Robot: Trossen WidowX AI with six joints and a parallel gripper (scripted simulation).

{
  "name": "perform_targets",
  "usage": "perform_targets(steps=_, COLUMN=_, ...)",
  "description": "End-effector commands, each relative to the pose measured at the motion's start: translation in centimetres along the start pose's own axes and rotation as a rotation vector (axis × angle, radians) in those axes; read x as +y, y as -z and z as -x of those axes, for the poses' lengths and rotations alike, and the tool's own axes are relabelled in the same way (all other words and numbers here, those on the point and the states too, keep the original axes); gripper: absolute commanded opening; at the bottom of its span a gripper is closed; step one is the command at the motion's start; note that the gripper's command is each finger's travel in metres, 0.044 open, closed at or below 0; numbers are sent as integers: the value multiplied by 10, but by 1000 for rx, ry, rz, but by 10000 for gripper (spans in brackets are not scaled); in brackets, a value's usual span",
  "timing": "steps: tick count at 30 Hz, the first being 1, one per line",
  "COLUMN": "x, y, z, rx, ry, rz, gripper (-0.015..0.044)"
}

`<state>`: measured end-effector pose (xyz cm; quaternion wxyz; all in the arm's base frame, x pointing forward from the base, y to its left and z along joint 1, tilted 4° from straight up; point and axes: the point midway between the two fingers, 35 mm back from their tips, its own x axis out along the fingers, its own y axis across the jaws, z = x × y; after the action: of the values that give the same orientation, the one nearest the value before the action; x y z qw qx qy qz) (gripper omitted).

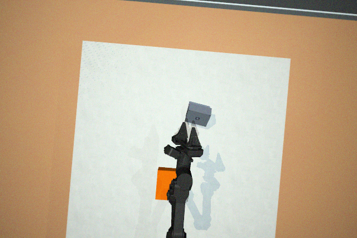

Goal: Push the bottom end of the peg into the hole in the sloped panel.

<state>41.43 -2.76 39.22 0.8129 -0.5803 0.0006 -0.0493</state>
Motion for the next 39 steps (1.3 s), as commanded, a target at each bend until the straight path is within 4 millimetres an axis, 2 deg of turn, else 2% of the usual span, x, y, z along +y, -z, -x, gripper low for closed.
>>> perform_targets(steps=1, x=21, y=20, z=-7, rx=71, ry=-85, rz=-99, gripper=440)
perform_targets(steps=10, x=74, y=64, z=-12, rx=252, ry=-272, rz=-320, gripper=440)
perform_targets(steps=19, x=124, y=106, z=-1, rx=477, ry=-422, rz=-542, gripper=440)
perform_targets(steps=28, x=169, y=143, z=22, rx=739, ry=-532, rz=-757, gripper=440)
perform_targets(steps=39, x=213, y=179, z=65, rx=1107, ry=-606, rz=-997, gripper=440)
